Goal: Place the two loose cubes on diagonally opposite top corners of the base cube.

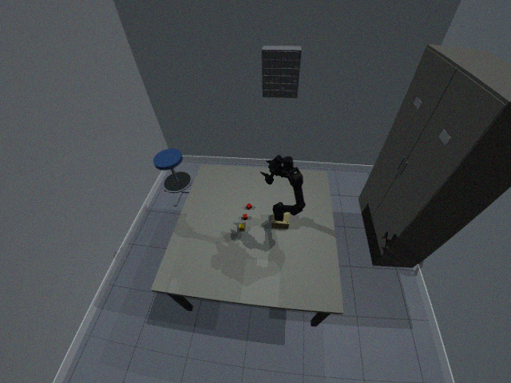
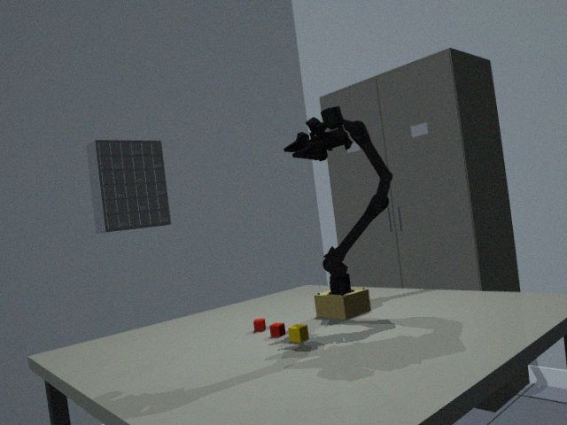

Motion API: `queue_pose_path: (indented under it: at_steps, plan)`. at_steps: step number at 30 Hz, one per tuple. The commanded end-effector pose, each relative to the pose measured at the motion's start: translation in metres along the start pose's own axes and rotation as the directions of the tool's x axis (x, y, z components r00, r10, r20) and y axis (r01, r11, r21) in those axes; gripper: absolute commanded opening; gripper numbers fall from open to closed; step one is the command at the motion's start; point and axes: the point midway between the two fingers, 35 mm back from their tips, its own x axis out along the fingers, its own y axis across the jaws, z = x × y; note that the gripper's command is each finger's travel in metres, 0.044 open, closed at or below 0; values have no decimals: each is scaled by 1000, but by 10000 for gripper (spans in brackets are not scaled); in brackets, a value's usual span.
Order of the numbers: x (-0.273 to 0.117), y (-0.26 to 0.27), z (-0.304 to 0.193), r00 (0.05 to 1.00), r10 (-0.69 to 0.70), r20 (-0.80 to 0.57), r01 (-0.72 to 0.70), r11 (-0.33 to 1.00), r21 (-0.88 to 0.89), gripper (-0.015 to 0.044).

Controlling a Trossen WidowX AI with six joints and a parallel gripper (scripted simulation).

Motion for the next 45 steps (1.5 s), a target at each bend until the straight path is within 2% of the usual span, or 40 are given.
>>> queue_pose_path:
  at_steps: [1,5,14,23,29,35,40,45]
  plan:
    - [2,-1,-1,1000,3,-5,-3,1000,-2,374]
    - [50,-13,-20,991,65,-115,-70,997,-39,269]
    - [169,-8,-95,881,238,-408,-316,939,-135,265]
    - [251,40,-194,648,365,-668,-617,766,-179,265]
    - [276,85,-268,437,396,-807,-805,573,-155,265]
    - [275,125,-333,230,376,-897,-931,354,-90,265]
    - [275,126,-337,224,375,-900,-934,347,-88,265]
    - [286,143,-377,224,375,-900,-934,347,-88,265]
